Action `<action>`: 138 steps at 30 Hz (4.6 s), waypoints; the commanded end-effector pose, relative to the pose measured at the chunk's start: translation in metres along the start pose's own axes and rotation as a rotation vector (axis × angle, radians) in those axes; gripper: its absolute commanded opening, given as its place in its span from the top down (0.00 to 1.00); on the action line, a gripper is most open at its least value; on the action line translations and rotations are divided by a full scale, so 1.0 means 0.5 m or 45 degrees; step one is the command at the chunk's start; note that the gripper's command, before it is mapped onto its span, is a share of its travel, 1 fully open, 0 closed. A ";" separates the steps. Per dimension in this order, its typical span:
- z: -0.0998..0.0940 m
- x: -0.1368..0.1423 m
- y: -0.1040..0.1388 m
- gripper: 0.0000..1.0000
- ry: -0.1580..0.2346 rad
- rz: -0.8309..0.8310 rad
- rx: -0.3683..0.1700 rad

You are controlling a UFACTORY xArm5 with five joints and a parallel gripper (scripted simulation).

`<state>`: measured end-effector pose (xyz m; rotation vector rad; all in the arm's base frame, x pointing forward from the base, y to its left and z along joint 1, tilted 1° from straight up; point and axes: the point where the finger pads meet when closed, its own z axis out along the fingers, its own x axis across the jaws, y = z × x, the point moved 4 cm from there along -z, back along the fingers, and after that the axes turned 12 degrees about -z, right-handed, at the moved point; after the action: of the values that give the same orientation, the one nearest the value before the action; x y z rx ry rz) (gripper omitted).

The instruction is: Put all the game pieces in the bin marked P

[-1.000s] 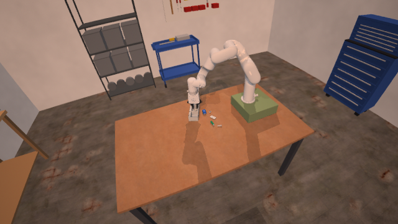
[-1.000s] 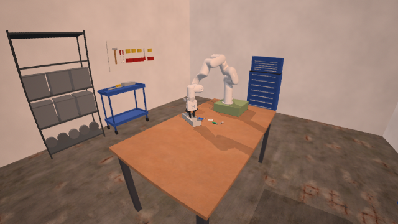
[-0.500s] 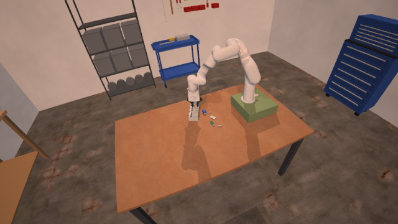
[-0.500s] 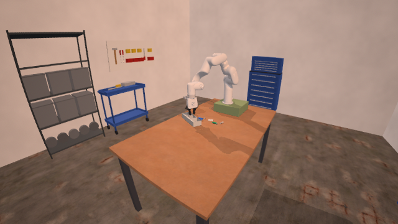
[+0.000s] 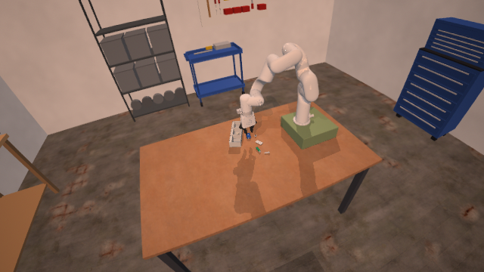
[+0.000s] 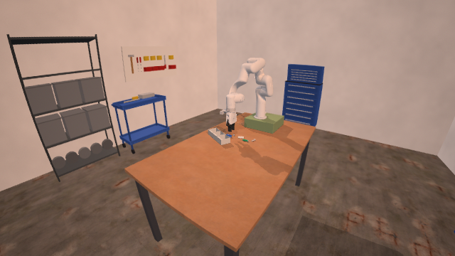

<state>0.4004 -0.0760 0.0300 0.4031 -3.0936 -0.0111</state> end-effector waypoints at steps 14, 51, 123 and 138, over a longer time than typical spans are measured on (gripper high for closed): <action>-0.001 0.069 0.168 0.58 -0.016 -0.572 0.014; -0.001 0.065 0.154 0.58 -0.016 -0.572 0.014; 0.133 0.064 0.151 0.79 -0.016 -0.572 0.014; 0.100 0.064 0.152 0.79 -0.016 -0.572 0.014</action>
<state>0.3467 -0.0106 -0.0301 1.0858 -2.9364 -0.0068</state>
